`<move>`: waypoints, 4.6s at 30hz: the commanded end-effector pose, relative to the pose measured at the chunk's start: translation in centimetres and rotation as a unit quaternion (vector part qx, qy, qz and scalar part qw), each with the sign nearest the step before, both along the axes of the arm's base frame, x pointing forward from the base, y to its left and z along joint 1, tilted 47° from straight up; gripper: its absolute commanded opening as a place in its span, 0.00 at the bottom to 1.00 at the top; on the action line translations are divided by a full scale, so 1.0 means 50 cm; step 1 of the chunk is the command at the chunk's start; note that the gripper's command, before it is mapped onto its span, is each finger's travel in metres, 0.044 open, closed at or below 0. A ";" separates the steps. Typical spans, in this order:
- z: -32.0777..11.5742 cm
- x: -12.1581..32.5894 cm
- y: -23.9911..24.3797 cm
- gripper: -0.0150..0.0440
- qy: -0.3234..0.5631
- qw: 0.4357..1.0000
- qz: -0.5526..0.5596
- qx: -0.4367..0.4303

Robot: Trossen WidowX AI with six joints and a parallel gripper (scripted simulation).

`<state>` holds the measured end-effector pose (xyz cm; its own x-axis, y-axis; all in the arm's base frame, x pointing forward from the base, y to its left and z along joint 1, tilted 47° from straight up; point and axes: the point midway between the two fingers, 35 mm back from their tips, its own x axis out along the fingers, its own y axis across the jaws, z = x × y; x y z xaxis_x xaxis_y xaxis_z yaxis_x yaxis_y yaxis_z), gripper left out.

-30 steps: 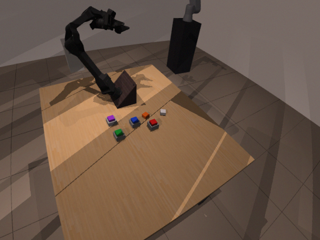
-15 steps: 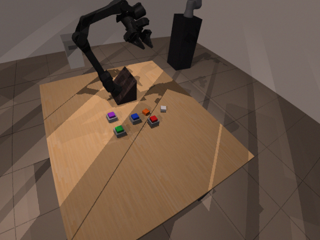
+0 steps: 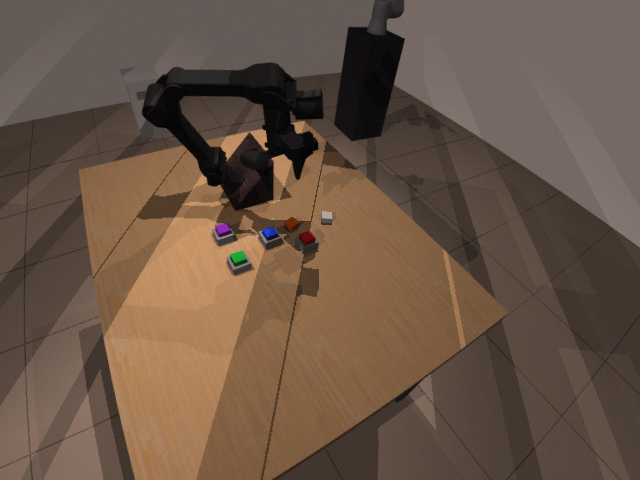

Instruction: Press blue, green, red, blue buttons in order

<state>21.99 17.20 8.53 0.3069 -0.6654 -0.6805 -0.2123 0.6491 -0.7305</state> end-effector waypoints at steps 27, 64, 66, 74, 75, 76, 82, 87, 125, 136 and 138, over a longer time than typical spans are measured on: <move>-0.105 0.042 -0.224 0.29 0.028 0.989 -0.148 0.002; -0.149 0.046 -0.271 0.29 0.028 0.989 -0.148 0.001; -0.149 0.046 -0.271 0.29 0.028 0.989 -0.148 0.001; -0.119 0.045 -0.238 0.29 0.028 0.989 -0.148 0.003; -0.108 0.043 -0.227 0.29 0.028 0.989 -0.148 0.002; -0.105 0.042 -0.224 0.29 0.028 0.989 -0.148 0.002; -0.081 0.043 -0.197 0.29 0.029 0.989 -0.147 0.003; -0.020 0.035 -0.135 0.29 0.029 0.989 -0.148 0.002; 0.028 0.147 -0.398 0.29 0.027 0.989 -0.148 0.000; 0.012 0.148 -0.416 0.29 0.027 0.989 -0.148 -0.001; 0.012 0.148 -0.416 0.29 0.027 0.989 -0.148 -0.001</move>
